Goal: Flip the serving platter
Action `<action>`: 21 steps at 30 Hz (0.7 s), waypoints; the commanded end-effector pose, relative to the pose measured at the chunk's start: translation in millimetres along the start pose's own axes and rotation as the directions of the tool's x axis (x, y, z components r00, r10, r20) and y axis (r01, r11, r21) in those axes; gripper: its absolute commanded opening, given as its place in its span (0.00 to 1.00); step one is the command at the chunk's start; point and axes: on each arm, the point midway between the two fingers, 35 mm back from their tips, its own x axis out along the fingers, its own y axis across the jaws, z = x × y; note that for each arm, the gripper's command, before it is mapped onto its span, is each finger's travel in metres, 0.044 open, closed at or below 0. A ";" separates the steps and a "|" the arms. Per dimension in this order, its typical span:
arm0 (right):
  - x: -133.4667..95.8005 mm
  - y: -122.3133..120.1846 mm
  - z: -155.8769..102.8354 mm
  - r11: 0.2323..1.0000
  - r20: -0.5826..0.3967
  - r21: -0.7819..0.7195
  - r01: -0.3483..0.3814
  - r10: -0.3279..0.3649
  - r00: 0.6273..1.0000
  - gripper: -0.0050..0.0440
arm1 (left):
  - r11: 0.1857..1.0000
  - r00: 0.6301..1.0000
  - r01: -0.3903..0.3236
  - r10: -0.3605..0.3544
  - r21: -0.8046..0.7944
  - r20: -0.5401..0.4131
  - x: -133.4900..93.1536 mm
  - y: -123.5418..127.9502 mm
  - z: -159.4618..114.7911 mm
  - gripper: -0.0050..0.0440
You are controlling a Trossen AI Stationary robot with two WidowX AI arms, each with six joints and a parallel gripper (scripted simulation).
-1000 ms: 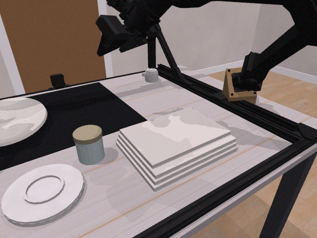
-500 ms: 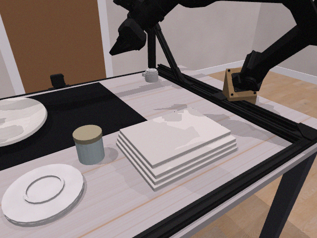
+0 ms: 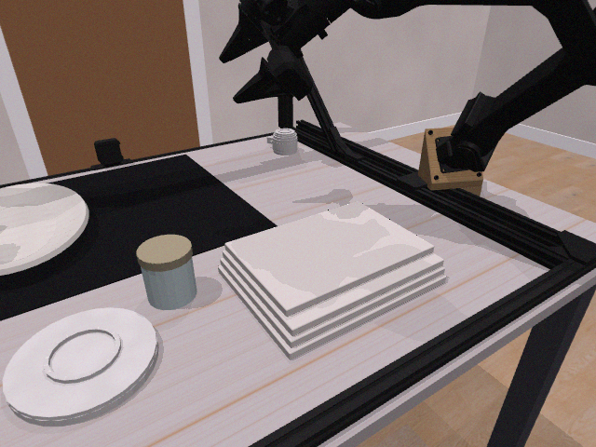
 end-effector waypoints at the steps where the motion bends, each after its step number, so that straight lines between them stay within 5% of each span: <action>1: -5.4 -3.3 -8.1 0.989 0.010 0.142 0.048 -0.050 0.999 1.00 | 0.986 0.999 -0.024 0.030 -0.163 0.035 -6.6 -3.7 -10.0 1.00; 7: -9.2 -7.1 -14.6 0.950 0.019 0.305 0.067 -0.076 0.997 1.00 | 0.955 0.997 -0.022 0.043 -0.294 0.065 -12.2 -6.3 -15.5 1.00; 21: -25.4 -23.5 -35.0 0.773 0.079 0.628 0.088 -0.175 0.981 1.00 | 0.681 0.981 0.065 0.092 -0.730 0.173 -34.7 -10.8 -39.0 1.00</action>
